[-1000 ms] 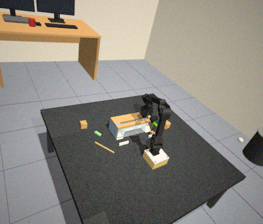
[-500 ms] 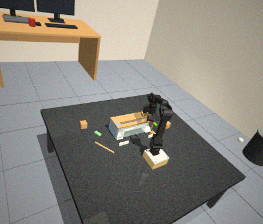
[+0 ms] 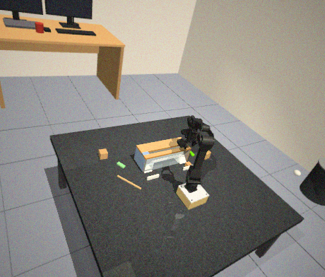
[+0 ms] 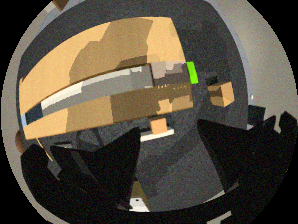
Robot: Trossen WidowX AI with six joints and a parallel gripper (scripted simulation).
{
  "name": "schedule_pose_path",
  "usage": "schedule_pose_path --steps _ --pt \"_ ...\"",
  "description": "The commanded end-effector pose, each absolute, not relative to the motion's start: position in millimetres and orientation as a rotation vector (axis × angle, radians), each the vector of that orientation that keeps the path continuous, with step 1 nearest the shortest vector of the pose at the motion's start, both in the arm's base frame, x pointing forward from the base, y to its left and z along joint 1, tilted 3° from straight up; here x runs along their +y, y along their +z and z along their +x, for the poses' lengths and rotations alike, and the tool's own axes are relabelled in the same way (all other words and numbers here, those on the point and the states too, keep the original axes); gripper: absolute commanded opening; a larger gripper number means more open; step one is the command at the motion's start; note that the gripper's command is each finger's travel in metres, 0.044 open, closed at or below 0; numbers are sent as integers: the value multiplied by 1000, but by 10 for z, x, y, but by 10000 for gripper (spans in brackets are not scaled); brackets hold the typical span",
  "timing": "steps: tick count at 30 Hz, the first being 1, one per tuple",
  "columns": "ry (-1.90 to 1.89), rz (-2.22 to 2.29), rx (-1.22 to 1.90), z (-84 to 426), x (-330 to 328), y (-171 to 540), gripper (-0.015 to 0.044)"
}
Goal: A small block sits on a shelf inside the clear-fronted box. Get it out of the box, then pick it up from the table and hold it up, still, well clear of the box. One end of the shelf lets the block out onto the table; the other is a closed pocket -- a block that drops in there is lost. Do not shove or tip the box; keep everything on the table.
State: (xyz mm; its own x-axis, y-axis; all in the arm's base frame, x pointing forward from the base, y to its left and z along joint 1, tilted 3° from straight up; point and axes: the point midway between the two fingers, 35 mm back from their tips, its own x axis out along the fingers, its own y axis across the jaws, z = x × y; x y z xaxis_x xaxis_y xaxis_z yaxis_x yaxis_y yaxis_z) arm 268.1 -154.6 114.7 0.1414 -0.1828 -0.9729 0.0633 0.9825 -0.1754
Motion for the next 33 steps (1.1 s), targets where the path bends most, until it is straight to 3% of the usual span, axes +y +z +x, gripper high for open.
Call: schedule_pose_path --steps 1,33 --pt "-728 755 1175 2556 -1626 1155 285" --pt "-1579 2385 264 2358 -1735 1194 285"
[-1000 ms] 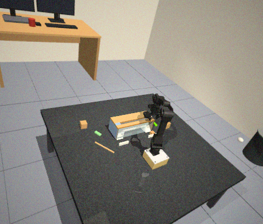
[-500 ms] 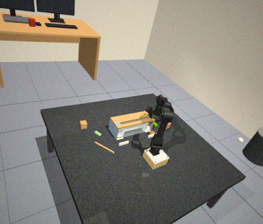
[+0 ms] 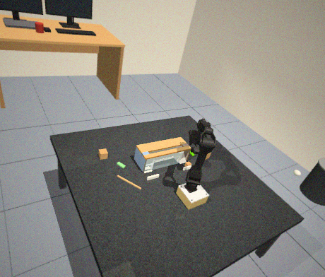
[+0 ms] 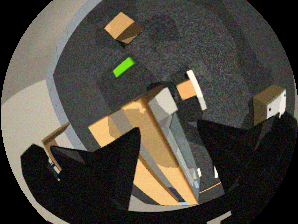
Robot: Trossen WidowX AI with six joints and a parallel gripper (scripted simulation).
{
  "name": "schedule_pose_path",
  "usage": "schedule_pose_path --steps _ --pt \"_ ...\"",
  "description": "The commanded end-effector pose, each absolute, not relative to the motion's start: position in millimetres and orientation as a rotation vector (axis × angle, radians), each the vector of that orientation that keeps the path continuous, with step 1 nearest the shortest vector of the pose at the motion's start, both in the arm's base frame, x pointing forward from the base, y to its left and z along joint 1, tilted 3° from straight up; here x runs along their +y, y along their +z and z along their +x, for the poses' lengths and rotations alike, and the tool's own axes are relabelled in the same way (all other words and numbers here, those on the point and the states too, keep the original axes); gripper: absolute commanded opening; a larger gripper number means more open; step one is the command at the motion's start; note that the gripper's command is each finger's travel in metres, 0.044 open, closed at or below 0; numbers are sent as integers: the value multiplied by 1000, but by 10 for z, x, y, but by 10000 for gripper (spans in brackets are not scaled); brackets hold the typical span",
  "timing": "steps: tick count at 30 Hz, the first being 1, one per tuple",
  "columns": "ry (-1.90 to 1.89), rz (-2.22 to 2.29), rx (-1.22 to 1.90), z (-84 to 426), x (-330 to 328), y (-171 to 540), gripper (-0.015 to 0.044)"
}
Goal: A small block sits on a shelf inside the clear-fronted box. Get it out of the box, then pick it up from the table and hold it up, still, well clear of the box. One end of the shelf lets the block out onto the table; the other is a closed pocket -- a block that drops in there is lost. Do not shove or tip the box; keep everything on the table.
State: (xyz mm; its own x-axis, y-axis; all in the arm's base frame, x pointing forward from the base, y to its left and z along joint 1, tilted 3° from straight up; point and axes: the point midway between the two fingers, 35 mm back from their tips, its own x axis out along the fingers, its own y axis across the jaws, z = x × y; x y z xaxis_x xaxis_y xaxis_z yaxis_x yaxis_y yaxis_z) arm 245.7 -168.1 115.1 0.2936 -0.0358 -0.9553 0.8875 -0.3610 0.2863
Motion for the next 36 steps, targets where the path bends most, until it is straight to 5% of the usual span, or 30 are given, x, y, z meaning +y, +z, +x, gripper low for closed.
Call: schedule_pose_path --steps 1,7,27,36 --pt "-1601 2432 224 2353 -1737 1196 285" --pt "-1715 2668 -4 2331 -1749 1206 285" --pt "-1716 2670 -7 2330 -1749 1206 285" --pt "-1717 2670 -6 2298 -1731 259 285"
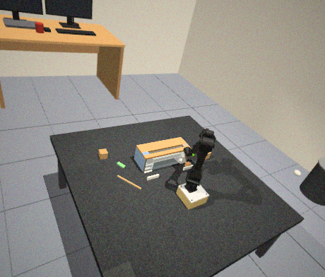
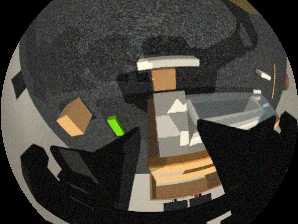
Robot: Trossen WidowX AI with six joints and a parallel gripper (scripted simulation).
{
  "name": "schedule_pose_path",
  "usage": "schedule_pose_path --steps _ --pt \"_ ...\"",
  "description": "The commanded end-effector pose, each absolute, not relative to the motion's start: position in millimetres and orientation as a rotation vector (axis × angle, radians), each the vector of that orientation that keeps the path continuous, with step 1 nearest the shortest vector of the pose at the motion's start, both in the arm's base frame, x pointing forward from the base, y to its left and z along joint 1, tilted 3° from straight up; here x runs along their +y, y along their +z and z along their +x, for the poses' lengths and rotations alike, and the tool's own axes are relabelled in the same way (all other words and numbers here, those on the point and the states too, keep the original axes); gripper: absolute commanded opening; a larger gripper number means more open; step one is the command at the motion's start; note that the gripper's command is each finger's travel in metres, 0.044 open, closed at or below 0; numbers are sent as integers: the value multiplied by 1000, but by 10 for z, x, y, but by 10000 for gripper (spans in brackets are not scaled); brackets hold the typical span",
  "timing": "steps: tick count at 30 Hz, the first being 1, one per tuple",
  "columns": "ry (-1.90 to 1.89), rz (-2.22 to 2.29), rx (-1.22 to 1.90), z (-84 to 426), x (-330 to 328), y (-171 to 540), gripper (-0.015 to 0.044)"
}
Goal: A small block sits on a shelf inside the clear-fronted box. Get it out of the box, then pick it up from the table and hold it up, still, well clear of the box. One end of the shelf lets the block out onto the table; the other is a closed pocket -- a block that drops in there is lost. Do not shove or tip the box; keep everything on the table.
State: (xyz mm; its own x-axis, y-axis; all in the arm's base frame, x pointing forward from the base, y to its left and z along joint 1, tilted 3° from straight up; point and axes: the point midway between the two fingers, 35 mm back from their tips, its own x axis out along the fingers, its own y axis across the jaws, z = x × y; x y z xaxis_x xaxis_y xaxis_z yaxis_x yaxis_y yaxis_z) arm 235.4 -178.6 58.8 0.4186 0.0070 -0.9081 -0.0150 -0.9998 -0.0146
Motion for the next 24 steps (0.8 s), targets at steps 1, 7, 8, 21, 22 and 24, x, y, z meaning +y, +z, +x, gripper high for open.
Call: schedule_pose_path --steps 1,7,8,21,22,24 --pt "1682 -2615 6 2298 -1731 259 285" --pt "1682 -2615 6 2302 -1733 234 285" --pt "1682 -2615 6 2304 -1734 218 285" --pt "1682 -2615 6 2325 -1740 6 285" --pt "1682 -2615 6 2326 -1740 -10 285" --pt "1682 -2615 6 2327 -1739 -42 285"
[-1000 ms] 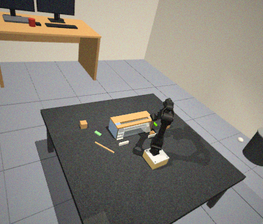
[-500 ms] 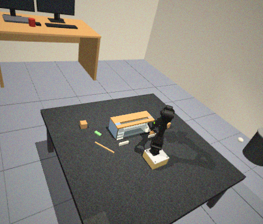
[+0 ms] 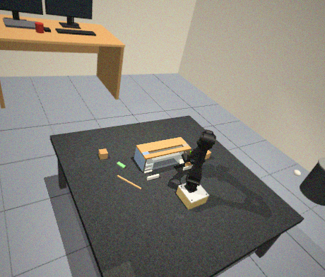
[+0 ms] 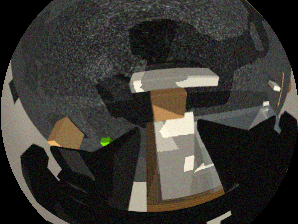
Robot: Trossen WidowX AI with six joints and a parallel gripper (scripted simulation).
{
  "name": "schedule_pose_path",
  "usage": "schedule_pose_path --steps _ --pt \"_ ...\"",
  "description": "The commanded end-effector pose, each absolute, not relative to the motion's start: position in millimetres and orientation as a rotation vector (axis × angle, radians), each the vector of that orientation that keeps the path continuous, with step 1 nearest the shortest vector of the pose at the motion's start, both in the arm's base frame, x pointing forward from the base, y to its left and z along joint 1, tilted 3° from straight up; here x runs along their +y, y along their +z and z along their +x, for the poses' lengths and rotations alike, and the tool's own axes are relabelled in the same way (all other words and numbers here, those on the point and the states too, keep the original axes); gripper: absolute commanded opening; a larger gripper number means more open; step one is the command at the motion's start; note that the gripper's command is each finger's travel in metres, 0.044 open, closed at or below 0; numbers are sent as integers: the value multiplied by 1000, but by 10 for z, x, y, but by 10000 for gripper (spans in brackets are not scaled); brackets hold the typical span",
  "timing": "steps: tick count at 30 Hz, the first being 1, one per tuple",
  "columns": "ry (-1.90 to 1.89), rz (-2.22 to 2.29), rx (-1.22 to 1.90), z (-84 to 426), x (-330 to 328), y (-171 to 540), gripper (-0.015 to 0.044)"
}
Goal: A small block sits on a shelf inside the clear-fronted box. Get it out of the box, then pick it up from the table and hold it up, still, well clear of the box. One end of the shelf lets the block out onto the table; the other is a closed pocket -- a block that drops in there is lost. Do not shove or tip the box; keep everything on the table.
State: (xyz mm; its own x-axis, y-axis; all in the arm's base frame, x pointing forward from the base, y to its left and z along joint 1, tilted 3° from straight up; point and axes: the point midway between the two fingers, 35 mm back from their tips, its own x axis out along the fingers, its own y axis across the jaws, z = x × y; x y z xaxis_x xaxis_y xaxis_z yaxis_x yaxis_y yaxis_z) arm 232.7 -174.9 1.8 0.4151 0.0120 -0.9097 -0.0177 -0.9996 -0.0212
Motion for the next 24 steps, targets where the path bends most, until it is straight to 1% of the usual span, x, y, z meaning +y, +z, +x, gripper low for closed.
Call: schedule_pose_path --steps 1,21,24 --pt "1682 -2615 6 2328 -1738 -58 285" --pt "1681 -2614 6 2325 -1713 -346 285" --pt "1681 -2614 6 2325 -1713 -346 206"
